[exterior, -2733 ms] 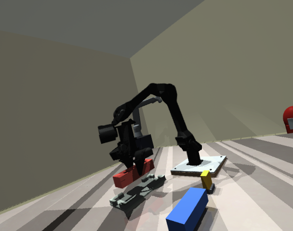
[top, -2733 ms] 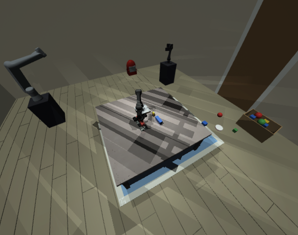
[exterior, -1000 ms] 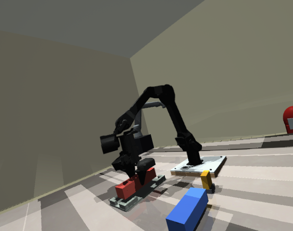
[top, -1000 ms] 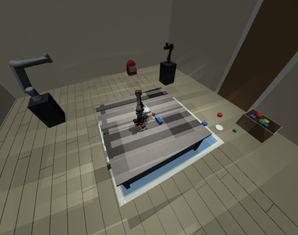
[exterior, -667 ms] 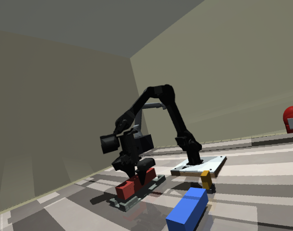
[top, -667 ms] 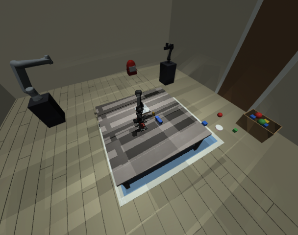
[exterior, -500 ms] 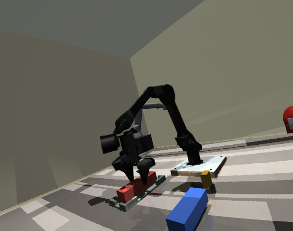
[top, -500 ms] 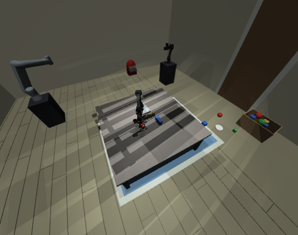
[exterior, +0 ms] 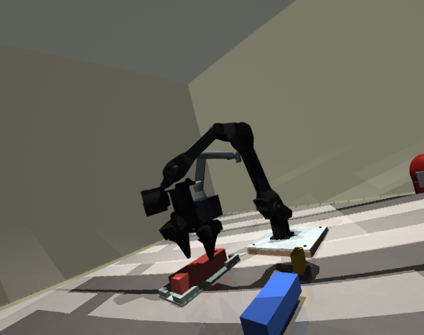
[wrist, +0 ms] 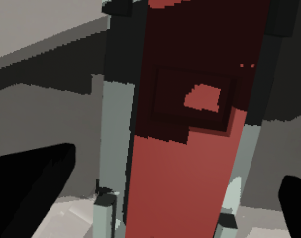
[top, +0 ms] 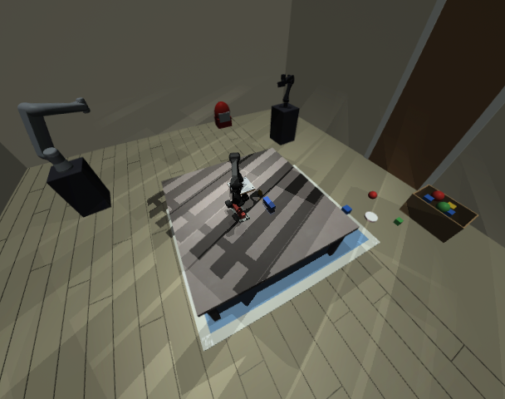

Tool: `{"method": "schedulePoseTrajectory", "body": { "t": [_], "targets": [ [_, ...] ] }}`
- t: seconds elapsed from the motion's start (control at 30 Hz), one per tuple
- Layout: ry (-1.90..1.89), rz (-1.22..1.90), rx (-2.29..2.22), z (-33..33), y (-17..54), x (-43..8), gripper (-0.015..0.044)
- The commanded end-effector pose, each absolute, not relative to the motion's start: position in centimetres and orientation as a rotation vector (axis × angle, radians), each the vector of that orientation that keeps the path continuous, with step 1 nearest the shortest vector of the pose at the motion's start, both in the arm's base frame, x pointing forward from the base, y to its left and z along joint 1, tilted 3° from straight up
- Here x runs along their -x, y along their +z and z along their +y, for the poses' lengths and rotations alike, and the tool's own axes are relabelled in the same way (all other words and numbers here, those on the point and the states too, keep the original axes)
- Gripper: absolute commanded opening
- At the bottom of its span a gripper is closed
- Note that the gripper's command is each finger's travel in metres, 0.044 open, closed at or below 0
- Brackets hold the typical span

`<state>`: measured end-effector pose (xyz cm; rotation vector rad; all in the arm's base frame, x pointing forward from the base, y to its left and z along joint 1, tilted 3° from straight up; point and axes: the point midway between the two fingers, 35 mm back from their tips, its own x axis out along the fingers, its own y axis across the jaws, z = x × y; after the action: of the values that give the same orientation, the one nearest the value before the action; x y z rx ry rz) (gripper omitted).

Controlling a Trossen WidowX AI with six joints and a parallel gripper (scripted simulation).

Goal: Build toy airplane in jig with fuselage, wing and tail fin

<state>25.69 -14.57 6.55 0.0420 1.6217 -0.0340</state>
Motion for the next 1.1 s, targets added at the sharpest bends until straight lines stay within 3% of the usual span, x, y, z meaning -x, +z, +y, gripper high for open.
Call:
{"method": "schedulePoseTrajectory", "body": {
  "t": [0.0, 0.37, 0.53, 0.77, 1.07],
  "targets": [
    [-0.049, 1.591, -0.028, -14.7, 12.5, -26.2, 0.0440],
    [-0.048, 1.590, -0.025, -14.7, 14.3, -26.7, 0.0440],
    [-0.049, 1.562, -0.026, -11.7, 14.0, -29.3, 0.0440],
    [-0.046, 1.556, -0.035, -1.8, 13.5, -33.8, 0.0440],
    [-0.027, 1.583, -0.046, 10.4, 12.7, -34.6, 0.0440]
  ]
}}
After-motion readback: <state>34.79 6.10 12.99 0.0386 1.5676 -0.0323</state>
